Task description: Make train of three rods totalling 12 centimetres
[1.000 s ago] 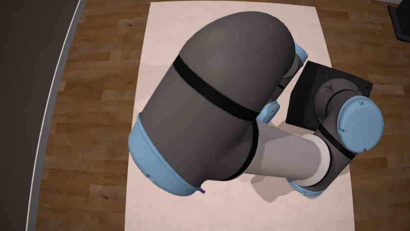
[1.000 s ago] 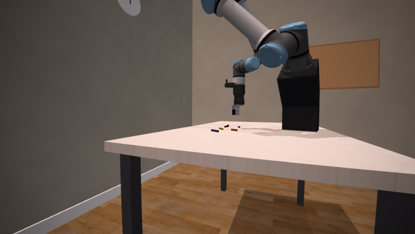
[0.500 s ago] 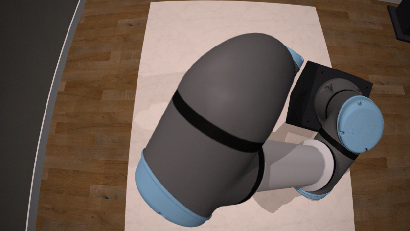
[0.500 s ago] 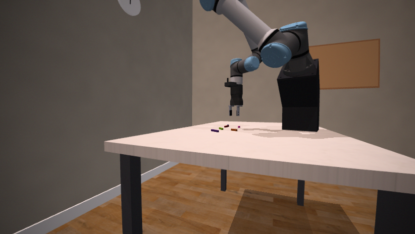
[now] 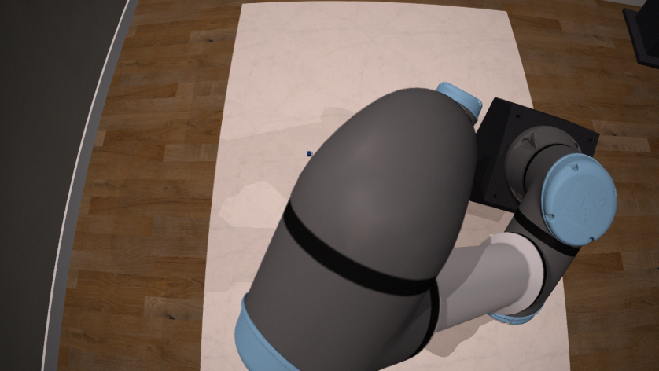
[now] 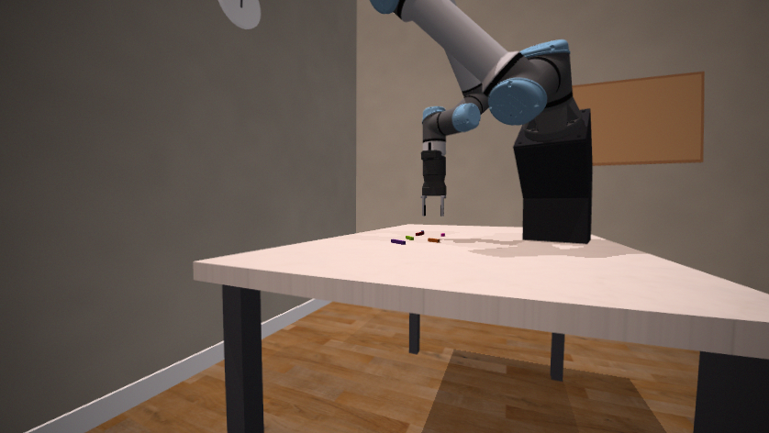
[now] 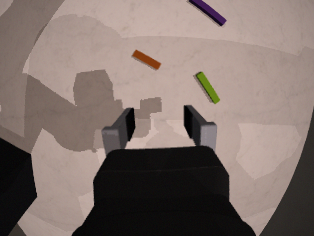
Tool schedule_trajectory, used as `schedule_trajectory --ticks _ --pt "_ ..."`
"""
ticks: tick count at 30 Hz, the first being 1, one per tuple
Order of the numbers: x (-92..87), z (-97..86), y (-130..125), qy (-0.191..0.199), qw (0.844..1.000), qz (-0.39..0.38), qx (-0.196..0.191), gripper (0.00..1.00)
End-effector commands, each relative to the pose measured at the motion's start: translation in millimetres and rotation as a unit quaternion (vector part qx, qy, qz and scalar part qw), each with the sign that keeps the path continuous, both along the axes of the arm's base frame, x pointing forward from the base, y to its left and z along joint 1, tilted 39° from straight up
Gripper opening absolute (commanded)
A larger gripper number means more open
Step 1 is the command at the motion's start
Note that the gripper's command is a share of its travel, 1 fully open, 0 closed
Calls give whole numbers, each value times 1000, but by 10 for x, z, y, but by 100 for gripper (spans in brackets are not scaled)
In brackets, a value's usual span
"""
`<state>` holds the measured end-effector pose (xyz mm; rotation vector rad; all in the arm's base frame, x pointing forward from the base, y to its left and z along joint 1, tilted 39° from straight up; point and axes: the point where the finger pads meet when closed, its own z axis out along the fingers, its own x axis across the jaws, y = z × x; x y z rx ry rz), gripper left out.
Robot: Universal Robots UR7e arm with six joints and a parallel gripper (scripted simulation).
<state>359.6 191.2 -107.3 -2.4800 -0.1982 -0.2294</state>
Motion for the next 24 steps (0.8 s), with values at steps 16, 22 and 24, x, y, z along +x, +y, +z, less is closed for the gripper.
schedule_trajectory --ticks 16,22,24 --pt "-158 189 345 -195 948 248 -32 100" --pt "-191 223 409 -233 926 295 -37 100" --pt "-204 236 435 -248 916 313 -40 100"
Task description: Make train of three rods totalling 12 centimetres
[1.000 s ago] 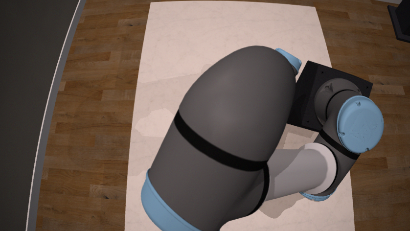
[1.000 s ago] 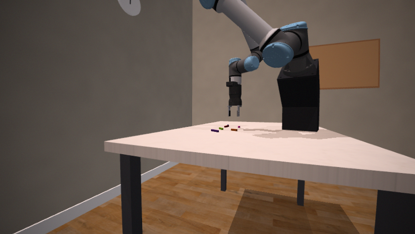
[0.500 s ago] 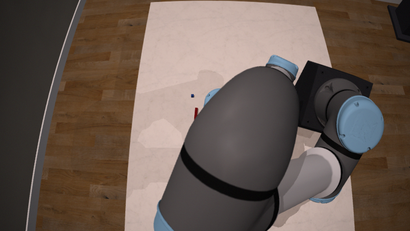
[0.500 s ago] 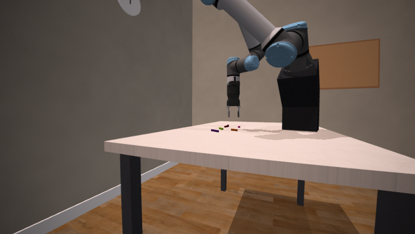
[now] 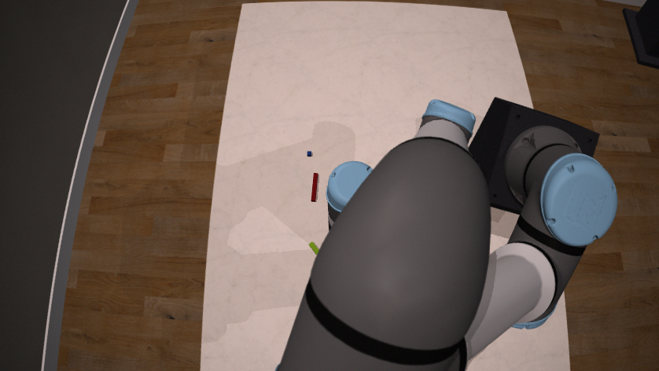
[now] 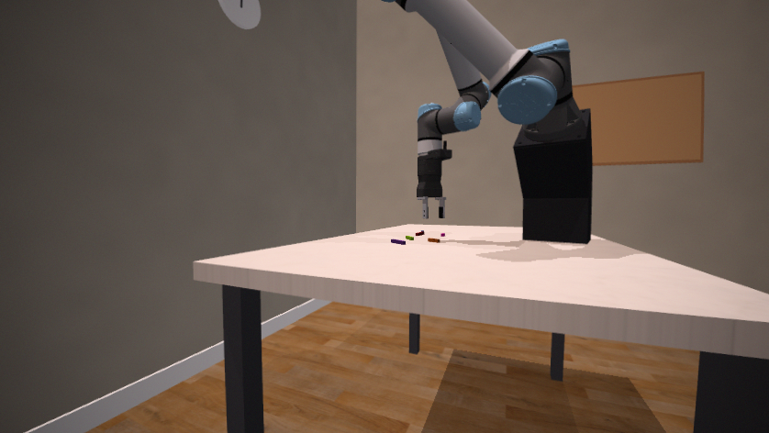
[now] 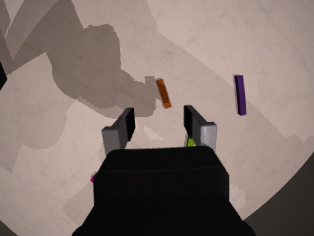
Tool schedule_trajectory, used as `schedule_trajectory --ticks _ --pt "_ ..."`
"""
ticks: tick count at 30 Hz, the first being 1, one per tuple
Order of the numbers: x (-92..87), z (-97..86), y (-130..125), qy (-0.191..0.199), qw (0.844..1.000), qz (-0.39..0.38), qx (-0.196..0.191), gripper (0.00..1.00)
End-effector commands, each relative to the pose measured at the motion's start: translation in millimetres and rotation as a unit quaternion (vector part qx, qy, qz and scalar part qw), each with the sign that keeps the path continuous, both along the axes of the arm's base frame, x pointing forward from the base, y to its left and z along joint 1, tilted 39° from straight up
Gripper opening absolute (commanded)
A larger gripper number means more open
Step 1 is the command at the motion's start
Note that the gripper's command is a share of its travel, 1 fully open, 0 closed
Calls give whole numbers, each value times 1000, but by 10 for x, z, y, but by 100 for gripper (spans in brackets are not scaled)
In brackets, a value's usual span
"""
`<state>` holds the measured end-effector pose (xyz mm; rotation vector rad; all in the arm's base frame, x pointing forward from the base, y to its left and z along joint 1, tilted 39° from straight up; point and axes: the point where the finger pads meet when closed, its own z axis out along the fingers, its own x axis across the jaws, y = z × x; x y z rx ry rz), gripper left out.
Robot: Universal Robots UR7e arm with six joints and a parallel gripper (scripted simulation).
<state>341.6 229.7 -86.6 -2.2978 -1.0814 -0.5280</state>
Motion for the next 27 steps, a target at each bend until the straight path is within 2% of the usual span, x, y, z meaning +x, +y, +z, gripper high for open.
schedule_trajectory --ticks 1,9,21,22,27 --pt "-29 35 62 -40 998 50 -6 100" --pt "-58 65 118 -77 992 96 -11 100" --pt "-64 72 130 -85 991 105 -12 100" --pt "-64 72 130 -85 991 105 -12 54" --pt "-64 72 130 -85 991 105 -12 54"
